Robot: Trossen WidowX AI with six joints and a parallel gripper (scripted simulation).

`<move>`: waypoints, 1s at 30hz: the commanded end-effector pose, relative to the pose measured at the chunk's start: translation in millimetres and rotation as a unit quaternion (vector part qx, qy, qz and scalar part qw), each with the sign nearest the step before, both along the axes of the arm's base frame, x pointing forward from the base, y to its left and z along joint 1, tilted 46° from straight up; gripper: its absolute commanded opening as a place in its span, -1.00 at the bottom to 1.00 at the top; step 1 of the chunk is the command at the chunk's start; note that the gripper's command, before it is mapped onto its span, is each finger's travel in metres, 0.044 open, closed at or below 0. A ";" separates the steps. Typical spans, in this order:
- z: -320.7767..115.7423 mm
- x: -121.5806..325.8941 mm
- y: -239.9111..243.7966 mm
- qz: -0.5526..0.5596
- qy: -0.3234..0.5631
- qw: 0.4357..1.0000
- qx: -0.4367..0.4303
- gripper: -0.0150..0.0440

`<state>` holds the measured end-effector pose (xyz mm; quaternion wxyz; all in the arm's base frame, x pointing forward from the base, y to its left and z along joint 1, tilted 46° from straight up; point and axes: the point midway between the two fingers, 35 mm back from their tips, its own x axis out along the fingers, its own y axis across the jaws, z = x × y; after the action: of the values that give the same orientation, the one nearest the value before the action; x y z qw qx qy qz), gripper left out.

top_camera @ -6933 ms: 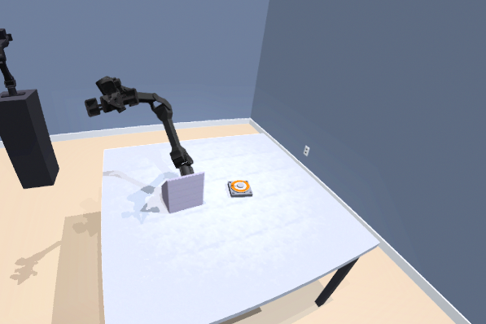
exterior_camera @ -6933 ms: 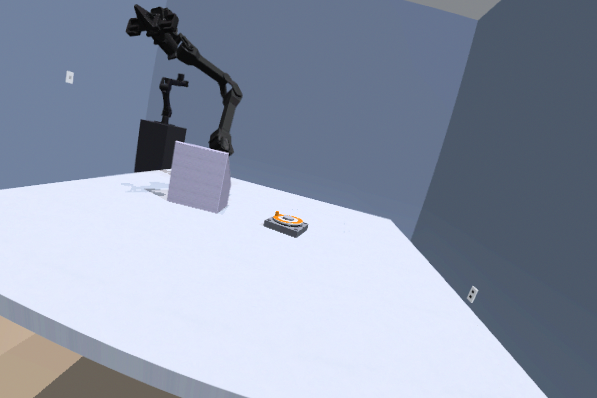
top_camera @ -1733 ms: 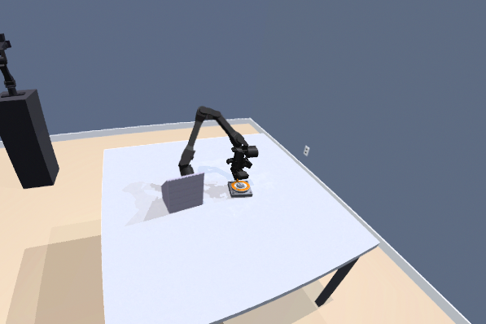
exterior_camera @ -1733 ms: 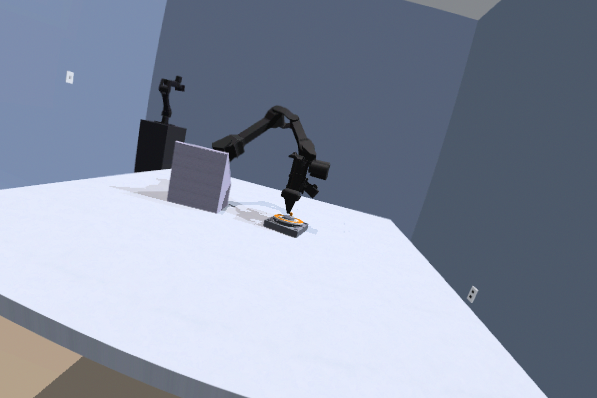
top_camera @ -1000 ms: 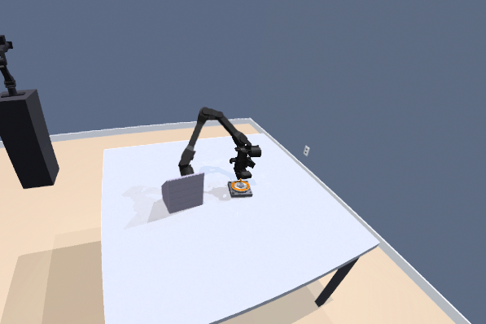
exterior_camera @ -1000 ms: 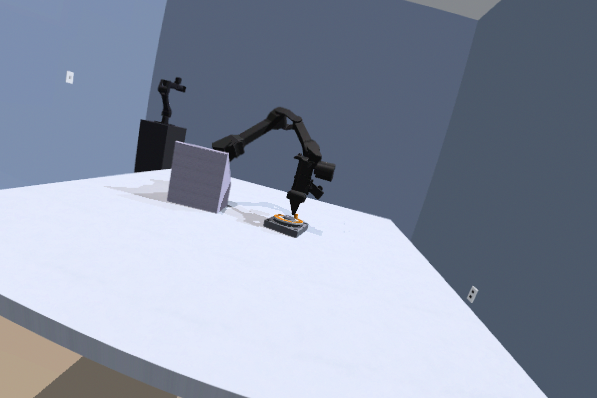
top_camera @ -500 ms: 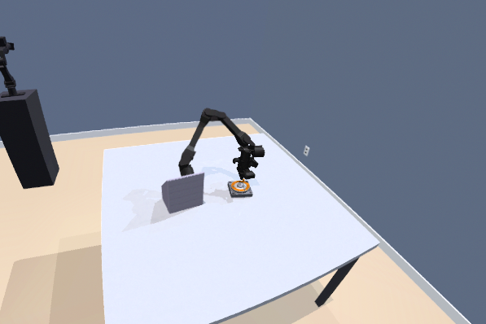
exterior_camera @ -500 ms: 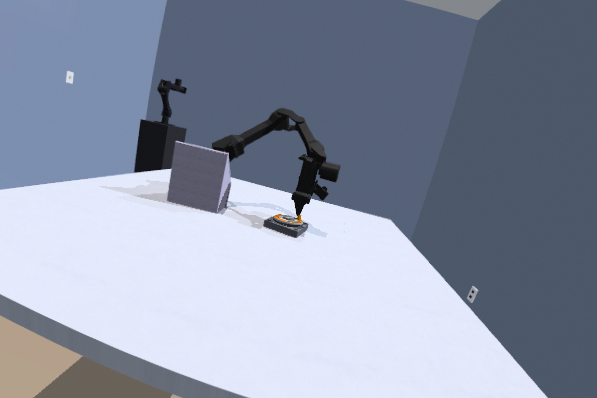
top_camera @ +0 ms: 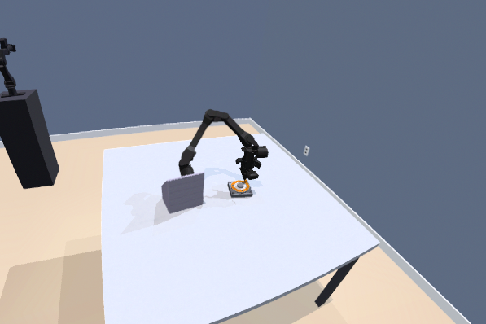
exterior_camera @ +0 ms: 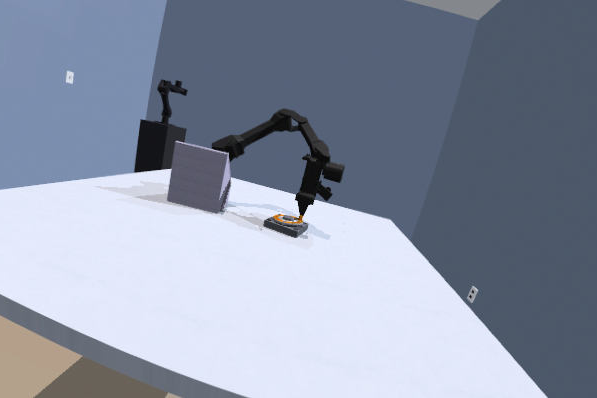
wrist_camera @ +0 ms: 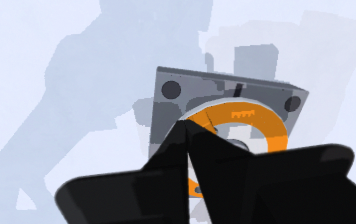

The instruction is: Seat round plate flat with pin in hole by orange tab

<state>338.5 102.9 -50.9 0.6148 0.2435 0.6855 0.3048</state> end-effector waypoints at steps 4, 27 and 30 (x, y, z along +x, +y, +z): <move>-5.6 4.9 -5.9 0.001 -0.001 1.000 -0.003 -0.49; -19.2 11.5 -18.9 0.001 -0.001 1.000 -0.003 -0.49; -21.0 11.7 -20.7 0.001 -0.001 1.000 -0.003 -0.49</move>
<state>350.5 84.7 -68.4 0.6165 0.2428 0.6843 0.3043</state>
